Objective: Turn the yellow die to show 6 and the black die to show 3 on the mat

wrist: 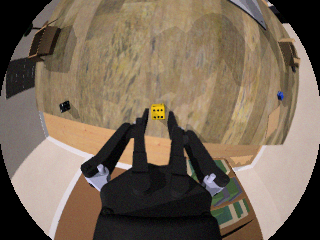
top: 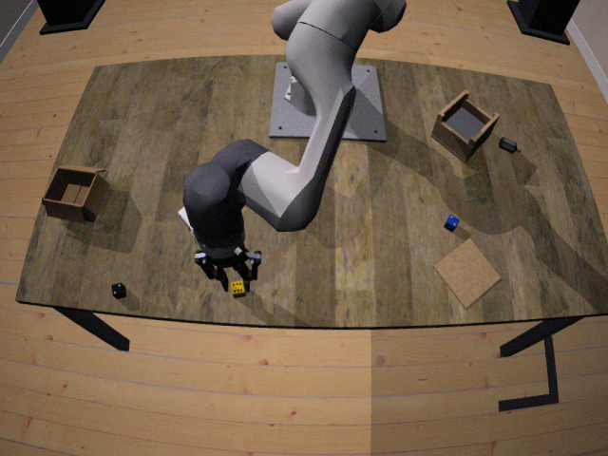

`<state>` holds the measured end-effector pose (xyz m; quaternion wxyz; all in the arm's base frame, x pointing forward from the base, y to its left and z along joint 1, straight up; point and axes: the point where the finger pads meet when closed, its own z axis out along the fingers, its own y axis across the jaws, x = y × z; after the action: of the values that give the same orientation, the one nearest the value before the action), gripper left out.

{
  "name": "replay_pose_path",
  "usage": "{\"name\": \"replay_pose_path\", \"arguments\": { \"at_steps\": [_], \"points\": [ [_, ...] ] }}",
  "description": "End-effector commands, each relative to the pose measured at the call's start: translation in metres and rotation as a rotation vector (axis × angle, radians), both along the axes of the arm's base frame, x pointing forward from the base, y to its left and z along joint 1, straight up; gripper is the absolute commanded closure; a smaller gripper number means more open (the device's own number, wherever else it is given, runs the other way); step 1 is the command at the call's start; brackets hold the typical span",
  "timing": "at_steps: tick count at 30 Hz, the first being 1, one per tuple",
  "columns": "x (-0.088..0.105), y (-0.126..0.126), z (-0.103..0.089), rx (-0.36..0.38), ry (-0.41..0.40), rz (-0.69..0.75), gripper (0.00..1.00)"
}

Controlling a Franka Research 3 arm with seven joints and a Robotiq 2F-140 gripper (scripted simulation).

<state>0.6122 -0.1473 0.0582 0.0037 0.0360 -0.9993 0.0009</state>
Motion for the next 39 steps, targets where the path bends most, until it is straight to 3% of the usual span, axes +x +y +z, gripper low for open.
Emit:
{"name": "replay_pose_path", "arguments": {
  "at_steps": [1,11,26,39],
  "points": [
    [0.0,0.0,-0.001,0.002,-0.001,0.0,0.65],
    [0.0,0.0,-0.003,0.002,-0.001,0.0,0.65],
    [-0.001,0.0,-0.032,0.002,-0.001,0.0,0.65],
    [-0.001,0.0,-0.037,0.002,-0.001,0.0,0.65]
  ]
}}
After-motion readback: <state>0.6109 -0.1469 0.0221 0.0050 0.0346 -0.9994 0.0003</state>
